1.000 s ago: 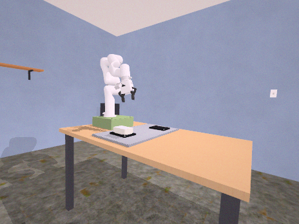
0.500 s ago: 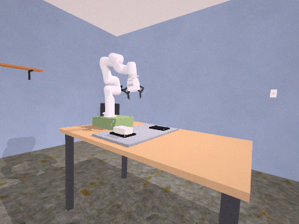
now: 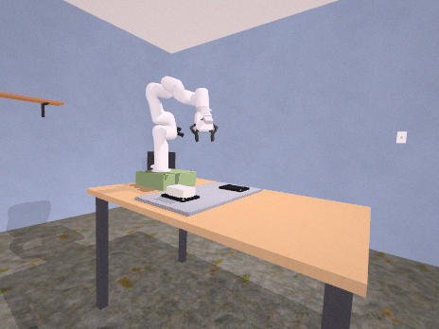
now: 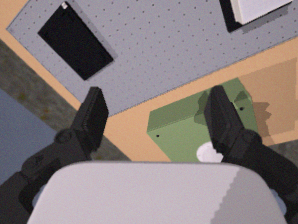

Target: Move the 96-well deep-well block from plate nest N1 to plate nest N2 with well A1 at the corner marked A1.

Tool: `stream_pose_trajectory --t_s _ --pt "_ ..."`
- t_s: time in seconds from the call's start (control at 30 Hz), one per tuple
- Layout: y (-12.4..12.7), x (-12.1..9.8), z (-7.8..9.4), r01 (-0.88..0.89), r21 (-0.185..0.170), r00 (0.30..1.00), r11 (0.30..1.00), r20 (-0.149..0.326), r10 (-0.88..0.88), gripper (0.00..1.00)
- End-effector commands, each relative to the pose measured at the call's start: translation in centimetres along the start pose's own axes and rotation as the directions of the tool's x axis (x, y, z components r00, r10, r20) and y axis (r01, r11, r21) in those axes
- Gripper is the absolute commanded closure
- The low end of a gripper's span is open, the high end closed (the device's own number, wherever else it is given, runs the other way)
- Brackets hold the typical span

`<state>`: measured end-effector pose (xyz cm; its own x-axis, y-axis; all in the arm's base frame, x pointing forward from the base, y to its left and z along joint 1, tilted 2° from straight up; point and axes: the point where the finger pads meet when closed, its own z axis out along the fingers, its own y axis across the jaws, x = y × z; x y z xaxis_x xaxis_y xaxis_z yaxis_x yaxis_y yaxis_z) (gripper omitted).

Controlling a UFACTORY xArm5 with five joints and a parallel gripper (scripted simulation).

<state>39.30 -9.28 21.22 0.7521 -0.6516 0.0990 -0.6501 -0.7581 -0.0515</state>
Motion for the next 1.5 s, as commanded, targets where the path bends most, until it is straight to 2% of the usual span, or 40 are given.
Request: stream_pose_trajectory --t_s 0.0,0.27,0.53,0.6,0.7,1.47 --pt "-1.3 -0.5 -0.6 0.102 -0.003 0.995 0.995 0.016 -0.102 0.00" --pt "-3.8 -2.0 -1.8 0.320 -0.001 0.946 0.947 0.050 -0.320 0.00" --pt "-6.5 -4.0 -3.3 0.550 0.014 0.831 0.835 0.088 -0.549 0.00" --pt "-6.5 -4.0 -3.3 0.550 0.014 0.831 0.835 0.088 -0.549 0.00" --pt "-5.5 -3.5 -2.3 0.483 -0.001 0.867 0.875 0.135 -0.479 0.00" --pt "1.8 -0.2 4.5 0.483 0.004 0.868 0.876 0.133 -0.479 0.00"
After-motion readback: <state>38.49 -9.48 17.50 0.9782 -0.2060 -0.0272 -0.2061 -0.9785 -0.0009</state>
